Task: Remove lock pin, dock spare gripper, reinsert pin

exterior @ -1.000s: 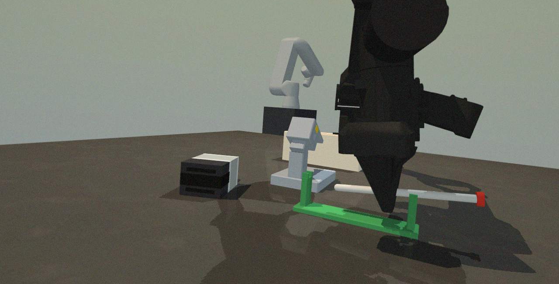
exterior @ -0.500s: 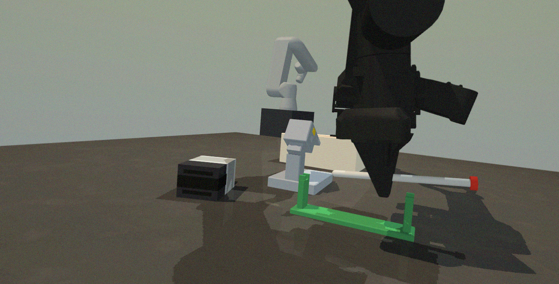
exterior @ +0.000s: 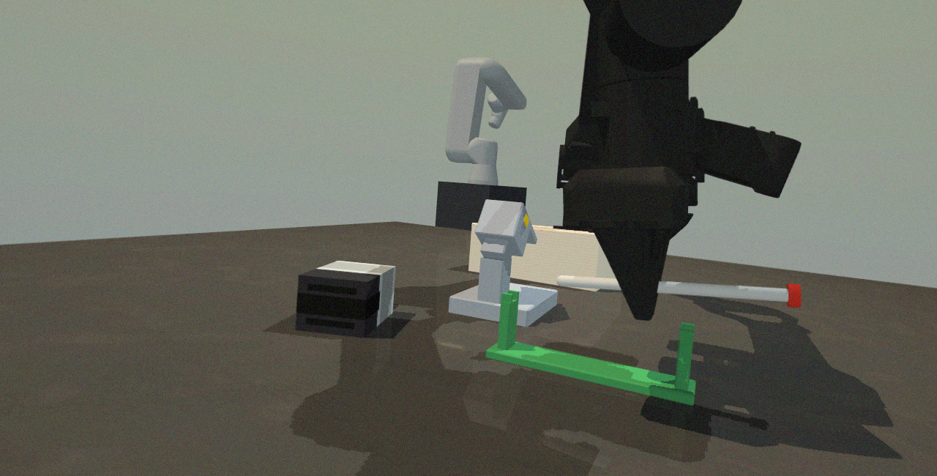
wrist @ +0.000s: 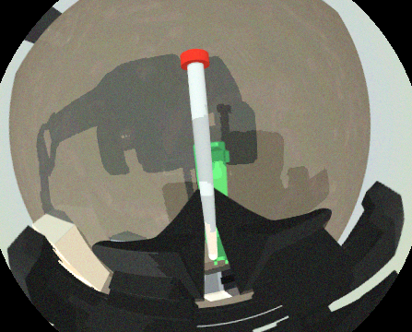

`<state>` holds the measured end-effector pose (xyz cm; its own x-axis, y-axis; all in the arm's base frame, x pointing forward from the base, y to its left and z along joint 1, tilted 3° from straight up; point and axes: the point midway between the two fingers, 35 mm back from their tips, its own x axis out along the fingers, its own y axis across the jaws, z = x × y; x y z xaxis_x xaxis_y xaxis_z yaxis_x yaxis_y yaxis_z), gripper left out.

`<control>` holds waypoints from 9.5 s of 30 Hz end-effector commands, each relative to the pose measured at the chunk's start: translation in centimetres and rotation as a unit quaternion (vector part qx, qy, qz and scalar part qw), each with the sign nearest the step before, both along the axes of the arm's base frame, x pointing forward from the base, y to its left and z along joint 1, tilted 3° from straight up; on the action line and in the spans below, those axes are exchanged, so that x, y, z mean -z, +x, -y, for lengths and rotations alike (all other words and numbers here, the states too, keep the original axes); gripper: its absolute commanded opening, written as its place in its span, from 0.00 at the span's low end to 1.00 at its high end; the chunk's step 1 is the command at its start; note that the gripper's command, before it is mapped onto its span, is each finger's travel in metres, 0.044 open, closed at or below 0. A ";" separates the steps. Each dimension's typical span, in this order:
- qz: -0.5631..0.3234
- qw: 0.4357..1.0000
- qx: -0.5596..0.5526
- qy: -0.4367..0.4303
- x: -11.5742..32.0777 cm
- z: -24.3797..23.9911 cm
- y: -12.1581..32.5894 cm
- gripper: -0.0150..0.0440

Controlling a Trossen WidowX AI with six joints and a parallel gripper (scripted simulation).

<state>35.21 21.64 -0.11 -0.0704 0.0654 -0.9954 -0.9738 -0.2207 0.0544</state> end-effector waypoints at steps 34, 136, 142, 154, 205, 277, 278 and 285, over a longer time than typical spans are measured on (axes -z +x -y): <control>0.001 1.000 -0.005 0.000 0.7 5.4 2.1 0.25; -0.016 1.000 -0.004 -0.006 -4.0 5.7 1.2 1.00; -0.020 1.000 -0.004 -0.008 -5.1 5.8 1.0 1.00; -0.027 1.000 -0.004 -0.011 -6.3 5.9 0.8 1.00; 0.016 0.807 0.586 -0.064 -5.2 22.8 7.0 1.00; 0.016 0.807 0.586 -0.064 -0.8 22.9 6.6 0.25; 0.016 0.807 0.586 -0.064 -1.3 22.9 6.6 0.25; 0.013 0.809 0.584 -0.065 -1.0 22.8 6.5 0.25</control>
